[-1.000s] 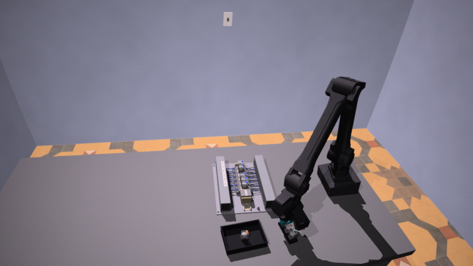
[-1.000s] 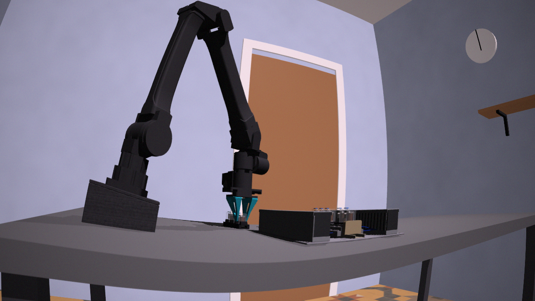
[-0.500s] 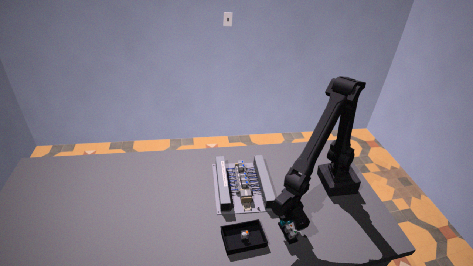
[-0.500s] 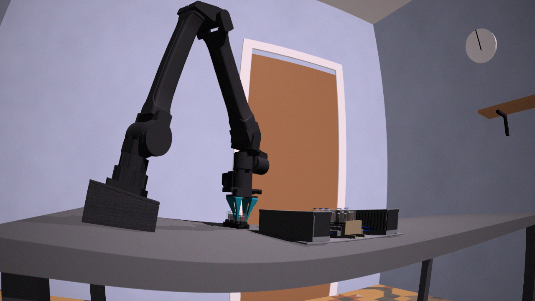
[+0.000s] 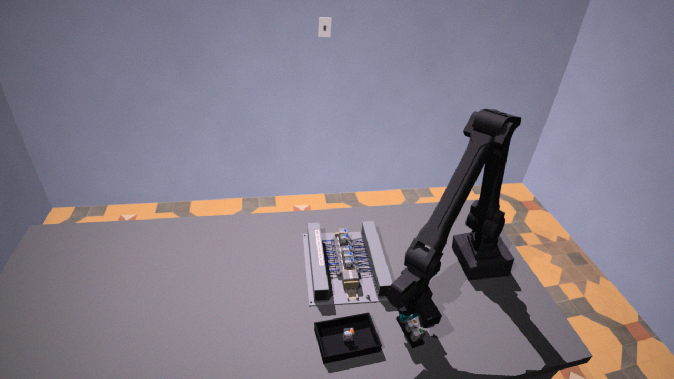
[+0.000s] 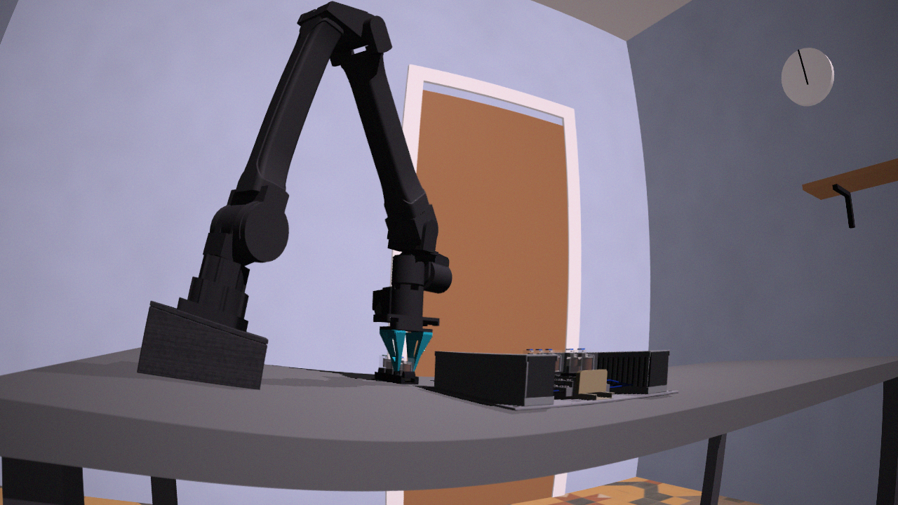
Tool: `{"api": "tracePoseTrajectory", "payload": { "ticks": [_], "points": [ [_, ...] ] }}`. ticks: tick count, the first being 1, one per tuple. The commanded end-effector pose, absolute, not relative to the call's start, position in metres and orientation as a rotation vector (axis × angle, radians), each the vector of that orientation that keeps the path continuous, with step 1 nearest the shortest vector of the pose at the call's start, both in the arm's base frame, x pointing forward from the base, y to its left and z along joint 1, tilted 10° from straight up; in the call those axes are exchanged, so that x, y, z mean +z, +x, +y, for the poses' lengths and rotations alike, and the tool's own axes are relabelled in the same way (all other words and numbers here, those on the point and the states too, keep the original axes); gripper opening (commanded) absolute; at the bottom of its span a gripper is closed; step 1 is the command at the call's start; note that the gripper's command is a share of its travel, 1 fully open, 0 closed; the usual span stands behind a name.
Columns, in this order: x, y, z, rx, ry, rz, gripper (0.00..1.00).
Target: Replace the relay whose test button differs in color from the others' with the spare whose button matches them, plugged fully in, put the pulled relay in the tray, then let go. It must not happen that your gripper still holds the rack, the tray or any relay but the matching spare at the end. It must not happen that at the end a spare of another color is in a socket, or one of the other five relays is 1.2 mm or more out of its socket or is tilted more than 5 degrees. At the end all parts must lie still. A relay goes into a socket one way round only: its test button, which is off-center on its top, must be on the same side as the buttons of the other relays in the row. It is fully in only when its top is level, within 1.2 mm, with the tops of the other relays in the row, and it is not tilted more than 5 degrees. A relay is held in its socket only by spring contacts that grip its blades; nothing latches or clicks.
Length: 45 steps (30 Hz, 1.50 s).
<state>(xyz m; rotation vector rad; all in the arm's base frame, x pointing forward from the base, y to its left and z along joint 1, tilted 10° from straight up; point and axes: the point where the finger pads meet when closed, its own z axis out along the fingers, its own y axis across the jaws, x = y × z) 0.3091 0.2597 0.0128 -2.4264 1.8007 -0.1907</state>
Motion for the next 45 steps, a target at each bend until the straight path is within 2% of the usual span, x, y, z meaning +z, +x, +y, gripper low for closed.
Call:
{"api": "tracePoseTrajectory", "payload": {
  "ticks": [1,45],
  "points": [
    [0.0150,0.3124,0.2622,-0.185,-2.424,1.800,0.00],
    [0.0210,0.3132,0.2636,-0.187,-2.417,1.795,0.00]
  ]
}}
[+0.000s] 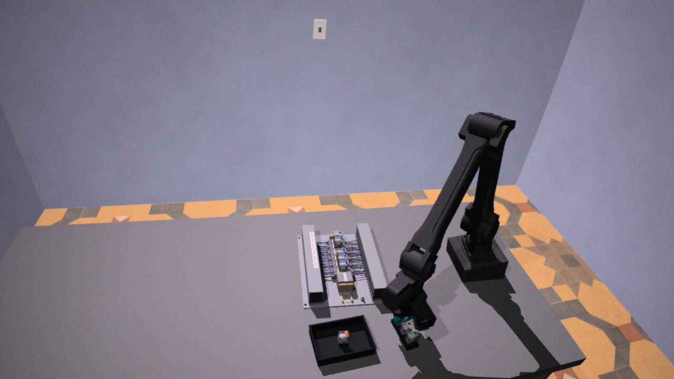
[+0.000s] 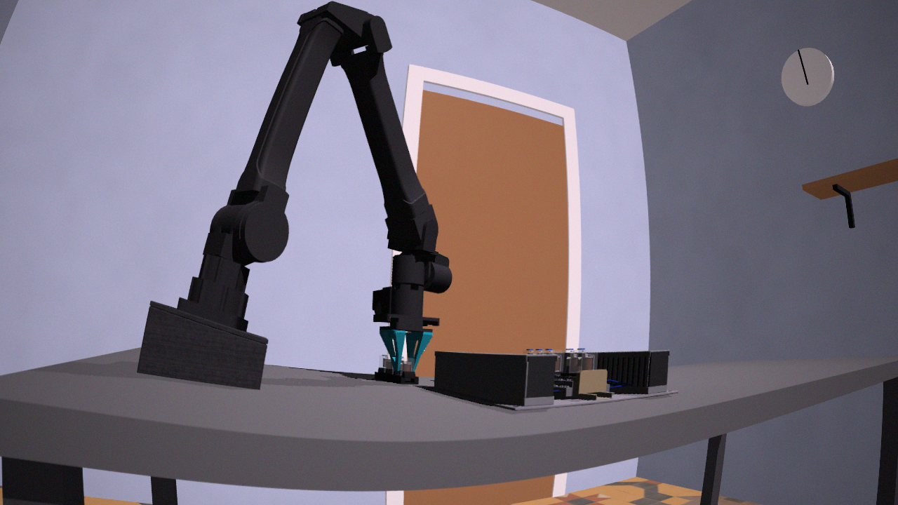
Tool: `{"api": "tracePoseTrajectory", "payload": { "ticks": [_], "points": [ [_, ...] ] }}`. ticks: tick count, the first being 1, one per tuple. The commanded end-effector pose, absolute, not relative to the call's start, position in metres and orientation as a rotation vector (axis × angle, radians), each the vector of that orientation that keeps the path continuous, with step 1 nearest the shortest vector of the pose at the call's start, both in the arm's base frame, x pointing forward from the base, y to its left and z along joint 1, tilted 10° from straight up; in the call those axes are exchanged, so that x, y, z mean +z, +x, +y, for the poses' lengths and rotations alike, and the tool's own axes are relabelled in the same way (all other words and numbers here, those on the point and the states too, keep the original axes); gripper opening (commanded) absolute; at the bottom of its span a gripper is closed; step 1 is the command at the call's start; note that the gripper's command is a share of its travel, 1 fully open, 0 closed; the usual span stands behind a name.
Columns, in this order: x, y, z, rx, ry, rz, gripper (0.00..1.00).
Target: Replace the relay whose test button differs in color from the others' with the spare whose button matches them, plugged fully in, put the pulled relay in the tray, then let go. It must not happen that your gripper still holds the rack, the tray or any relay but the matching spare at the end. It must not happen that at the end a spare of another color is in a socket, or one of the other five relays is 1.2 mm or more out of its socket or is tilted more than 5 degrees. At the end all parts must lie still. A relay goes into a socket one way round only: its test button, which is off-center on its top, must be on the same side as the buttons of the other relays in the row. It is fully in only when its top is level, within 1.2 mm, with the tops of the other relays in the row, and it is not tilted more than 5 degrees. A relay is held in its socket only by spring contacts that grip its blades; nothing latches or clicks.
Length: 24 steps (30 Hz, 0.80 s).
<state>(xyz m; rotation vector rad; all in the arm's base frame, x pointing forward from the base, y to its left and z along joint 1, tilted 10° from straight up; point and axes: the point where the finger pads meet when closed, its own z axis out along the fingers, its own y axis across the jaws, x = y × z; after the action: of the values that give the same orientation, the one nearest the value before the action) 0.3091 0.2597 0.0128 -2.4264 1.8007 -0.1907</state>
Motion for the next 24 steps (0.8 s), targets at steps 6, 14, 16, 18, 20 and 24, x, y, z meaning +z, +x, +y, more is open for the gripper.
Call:
{"api": "tracePoseTrajectory", "payload": {
  "ticks": [6,14,16,18,20,24],
  "points": [
    [0.029,0.315,0.266,-0.190,-2.403,1.786,0.00],
    [0.037,0.318,0.270,-0.193,-2.391,1.779,0.00],
    [0.039,0.319,0.271,-0.194,-2.387,1.776,0.00],
    [0.041,0.319,0.273,-0.195,-2.384,1.774,0.00],
    [0.044,0.320,0.274,-0.195,-2.382,1.772,0.00],
    [0.047,0.320,0.275,-0.195,-2.379,1.770,0.00]
  ]
}}
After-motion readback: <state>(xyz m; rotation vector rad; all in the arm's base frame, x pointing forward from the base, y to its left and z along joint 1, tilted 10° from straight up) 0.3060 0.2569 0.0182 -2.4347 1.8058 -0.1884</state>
